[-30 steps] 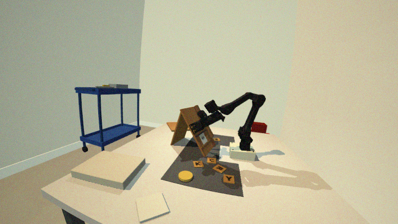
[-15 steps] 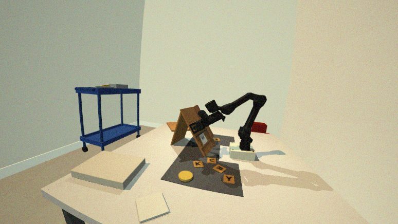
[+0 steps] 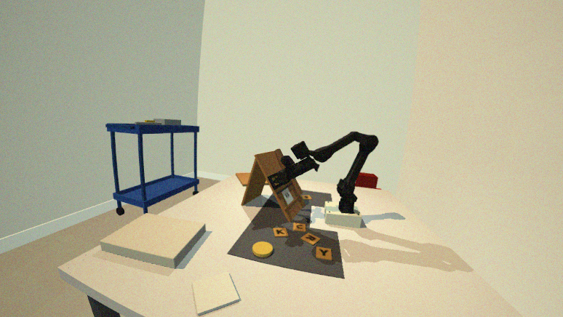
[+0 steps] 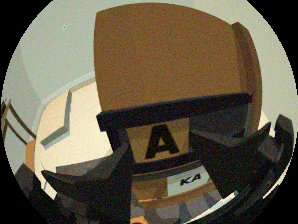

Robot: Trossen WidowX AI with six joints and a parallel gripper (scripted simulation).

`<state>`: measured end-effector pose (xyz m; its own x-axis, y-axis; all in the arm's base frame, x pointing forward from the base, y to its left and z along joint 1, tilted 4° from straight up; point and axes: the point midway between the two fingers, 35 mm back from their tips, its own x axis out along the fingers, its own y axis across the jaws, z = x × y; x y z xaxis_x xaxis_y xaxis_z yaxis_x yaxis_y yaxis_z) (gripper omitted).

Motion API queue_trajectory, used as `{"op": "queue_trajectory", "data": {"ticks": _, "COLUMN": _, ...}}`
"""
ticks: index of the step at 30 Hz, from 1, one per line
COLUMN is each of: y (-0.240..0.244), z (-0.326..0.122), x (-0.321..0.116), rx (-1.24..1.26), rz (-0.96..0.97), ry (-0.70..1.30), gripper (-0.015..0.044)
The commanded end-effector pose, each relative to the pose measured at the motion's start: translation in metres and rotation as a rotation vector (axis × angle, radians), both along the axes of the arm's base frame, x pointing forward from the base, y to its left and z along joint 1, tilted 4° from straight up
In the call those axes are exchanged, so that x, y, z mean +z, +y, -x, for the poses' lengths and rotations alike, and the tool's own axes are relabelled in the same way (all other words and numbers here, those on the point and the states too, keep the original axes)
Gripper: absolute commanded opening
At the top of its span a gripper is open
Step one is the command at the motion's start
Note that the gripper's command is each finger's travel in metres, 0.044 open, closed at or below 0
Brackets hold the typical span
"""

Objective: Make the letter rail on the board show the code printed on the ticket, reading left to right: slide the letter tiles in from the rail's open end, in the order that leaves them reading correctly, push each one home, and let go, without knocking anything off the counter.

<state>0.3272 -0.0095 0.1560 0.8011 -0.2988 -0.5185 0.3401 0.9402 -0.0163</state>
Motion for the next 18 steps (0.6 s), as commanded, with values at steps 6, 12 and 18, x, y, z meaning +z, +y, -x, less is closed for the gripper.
{"op": "queue_trajectory", "data": {"ticks": 6, "y": -0.0049, "z": 0.0024, "x": 0.0002, "rx": 0.002, "rz": 0.001, "ry": -0.002, "gripper": 0.0000}}
{"op": "queue_trajectory", "data": {"ticks": 12, "y": -0.0080, "z": 0.0034, "x": 0.0003, "rx": 0.002, "rz": 0.002, "ry": -0.002, "gripper": 0.0000}}
{"op": "queue_trajectory", "data": {"ticks": 18, "y": -0.0111, "z": 0.0045, "x": 0.0004, "rx": 0.002, "rz": 0.002, "ry": -0.002, "gripper": 0.0000}}
